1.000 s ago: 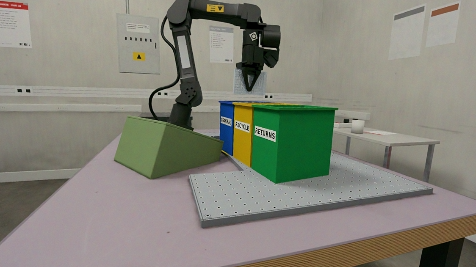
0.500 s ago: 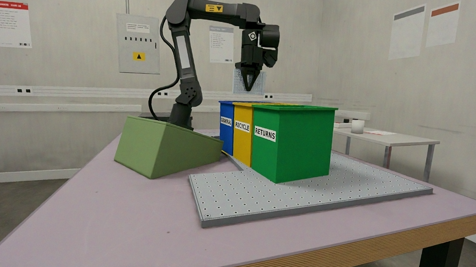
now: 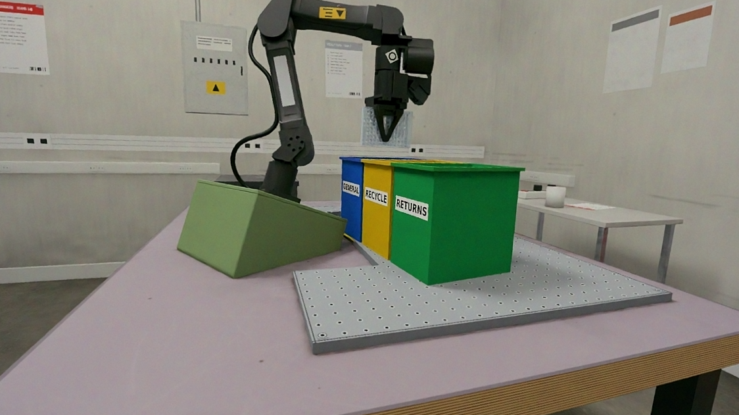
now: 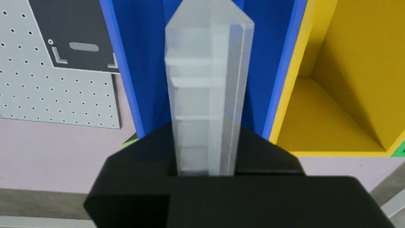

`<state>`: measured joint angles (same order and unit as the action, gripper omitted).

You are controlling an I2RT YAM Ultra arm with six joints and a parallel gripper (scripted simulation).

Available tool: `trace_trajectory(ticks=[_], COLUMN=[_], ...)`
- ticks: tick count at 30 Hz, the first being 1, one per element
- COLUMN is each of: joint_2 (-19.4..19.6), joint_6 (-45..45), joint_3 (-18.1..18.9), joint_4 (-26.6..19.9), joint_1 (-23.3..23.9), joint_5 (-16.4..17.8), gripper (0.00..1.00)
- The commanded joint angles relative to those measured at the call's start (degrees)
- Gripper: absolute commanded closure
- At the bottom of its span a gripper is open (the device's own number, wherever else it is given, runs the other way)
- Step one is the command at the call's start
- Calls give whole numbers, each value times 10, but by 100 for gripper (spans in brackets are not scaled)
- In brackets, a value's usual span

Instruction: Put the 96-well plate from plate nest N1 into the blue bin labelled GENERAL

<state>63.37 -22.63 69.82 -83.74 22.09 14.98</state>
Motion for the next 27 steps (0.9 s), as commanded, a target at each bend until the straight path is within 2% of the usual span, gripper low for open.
trace_trajectory(ticks=[1,14,27], joint_2=[-21,-18,-22], joint_6=[-4,-4,18], joint_3=[-4,16,-49], joint_4=[-4,-4,50], joint_1=[9,10,-17], joint_5=[5,5,-5], gripper=[100,100,100])
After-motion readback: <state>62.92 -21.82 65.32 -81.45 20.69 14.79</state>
